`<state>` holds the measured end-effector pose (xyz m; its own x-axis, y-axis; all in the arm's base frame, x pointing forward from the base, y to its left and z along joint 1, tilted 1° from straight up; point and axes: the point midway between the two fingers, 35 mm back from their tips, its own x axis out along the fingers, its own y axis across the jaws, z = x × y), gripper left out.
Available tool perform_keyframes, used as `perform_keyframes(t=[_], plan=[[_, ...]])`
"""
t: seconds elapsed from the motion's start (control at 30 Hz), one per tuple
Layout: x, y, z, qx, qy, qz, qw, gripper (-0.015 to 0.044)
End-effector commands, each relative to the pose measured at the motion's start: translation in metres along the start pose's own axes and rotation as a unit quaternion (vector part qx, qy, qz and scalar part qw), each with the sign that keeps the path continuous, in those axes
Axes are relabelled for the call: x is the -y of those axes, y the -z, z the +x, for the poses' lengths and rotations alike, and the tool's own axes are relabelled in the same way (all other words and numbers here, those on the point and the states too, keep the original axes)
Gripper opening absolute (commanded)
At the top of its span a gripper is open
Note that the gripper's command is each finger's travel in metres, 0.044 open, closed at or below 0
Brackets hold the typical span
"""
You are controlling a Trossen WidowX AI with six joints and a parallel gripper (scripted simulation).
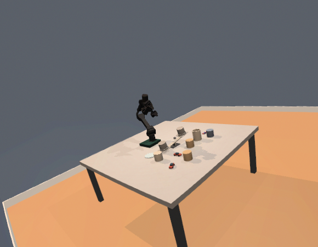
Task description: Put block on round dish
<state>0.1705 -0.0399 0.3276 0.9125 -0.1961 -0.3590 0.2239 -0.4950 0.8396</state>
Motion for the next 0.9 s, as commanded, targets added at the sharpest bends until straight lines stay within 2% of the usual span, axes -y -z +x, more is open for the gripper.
perform_keyframes(t=[0.0,0.43,0.87], plan=[[0.007,0.000,0.006,0.001,0.019,-0.053,0.998,0.0440],[0.027,0.002,0.014,-0.019,0.064,-0.251,0.966,0.0440],[0.047,0.005,0.019,-0.052,0.100,-0.442,0.890,0.0440]])
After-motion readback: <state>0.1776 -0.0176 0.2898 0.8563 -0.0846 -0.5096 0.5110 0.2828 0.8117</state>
